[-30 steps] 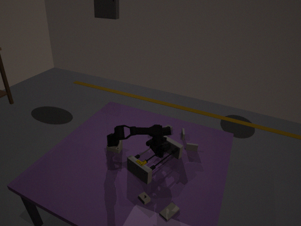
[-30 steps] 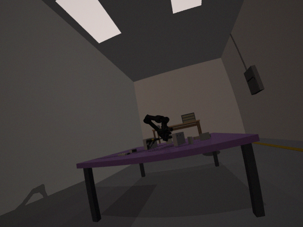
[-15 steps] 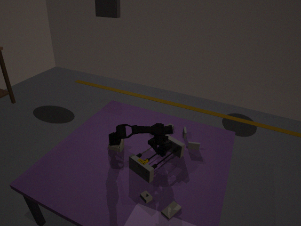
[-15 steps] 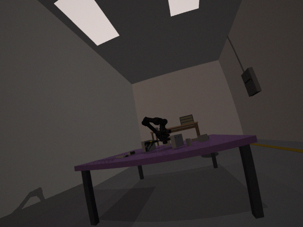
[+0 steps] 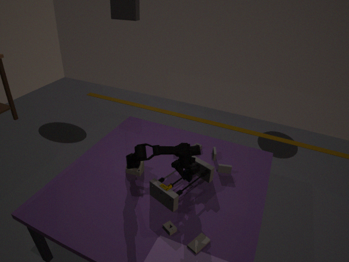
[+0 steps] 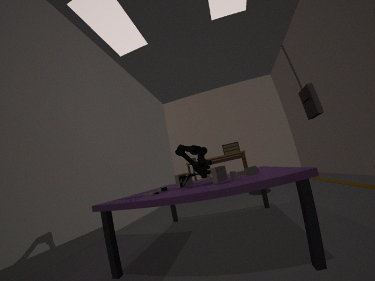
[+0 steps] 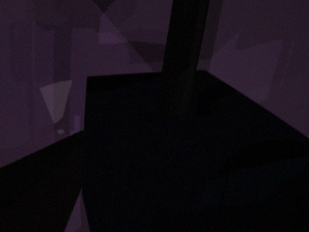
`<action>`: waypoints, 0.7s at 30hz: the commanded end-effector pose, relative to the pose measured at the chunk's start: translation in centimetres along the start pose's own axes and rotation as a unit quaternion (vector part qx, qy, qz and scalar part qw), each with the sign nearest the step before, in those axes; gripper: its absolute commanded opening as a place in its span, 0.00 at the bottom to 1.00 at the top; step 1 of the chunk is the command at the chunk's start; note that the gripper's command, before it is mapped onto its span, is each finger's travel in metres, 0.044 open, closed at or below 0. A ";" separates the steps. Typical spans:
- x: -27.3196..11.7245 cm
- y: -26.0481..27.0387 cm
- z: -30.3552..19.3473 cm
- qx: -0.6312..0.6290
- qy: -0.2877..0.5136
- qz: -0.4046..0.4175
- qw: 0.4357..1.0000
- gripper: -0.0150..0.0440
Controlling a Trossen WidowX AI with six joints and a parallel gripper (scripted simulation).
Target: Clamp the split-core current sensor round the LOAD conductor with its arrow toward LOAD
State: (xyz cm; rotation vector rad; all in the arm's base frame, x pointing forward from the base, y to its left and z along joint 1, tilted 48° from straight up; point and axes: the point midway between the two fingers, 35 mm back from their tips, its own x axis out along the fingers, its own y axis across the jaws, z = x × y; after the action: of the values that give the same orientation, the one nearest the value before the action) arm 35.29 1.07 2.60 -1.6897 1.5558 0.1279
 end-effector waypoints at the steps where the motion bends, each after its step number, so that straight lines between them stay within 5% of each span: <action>1: 0.0 0.0 0.0 0.000 0.000 0.000 1.000 0.68; 8: 0.0 0.0 0.0 0.000 0.000 0.000 1.000 0.60; 16: -0.1 0.0 0.0 -0.001 -0.001 -0.002 1.000 0.25; 21: -0.1 0.0 0.0 -0.001 -0.001 -0.002 1.000 0.25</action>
State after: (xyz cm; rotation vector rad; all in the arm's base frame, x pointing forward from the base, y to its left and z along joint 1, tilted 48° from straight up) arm 35.29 1.23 2.70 -1.6937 1.5511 0.1290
